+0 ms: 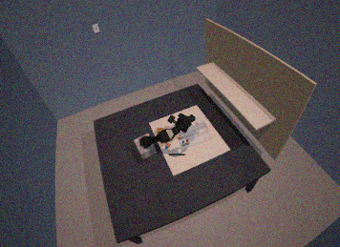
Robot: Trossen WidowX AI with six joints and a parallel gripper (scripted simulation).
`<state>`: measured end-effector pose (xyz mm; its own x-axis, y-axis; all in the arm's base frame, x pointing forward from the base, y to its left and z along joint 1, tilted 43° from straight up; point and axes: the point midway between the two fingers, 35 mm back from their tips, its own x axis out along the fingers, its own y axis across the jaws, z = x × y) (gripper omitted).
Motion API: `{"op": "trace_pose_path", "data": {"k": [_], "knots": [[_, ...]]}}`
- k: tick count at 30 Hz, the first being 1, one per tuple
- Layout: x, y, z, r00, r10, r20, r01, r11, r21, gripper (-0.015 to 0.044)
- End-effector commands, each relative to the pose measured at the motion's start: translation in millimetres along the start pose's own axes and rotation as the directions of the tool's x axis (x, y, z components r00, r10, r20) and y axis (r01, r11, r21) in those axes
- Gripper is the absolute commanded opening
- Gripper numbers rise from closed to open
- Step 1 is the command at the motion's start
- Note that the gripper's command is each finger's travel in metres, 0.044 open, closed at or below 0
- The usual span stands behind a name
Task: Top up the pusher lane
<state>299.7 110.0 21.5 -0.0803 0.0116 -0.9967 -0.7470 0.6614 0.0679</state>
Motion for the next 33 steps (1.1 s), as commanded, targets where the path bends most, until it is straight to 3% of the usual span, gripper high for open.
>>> {"op": "trace_pose_path", "data": {"k": [1,10,16,33], "knots": [[39,33,-44,0.917,-0.302,-0.263,0.397,0.771,0.498,0.0440],[46,43,-71,0.788,-0.526,-0.320,0.587,0.485,0.649,0.0440],[43,44,-85,0.715,-0.625,-0.313,0.576,0.272,0.771,0.0440],[44,45,-86,0.707,-0.635,-0.311,0.572,0.254,0.780,0.0440]]}}
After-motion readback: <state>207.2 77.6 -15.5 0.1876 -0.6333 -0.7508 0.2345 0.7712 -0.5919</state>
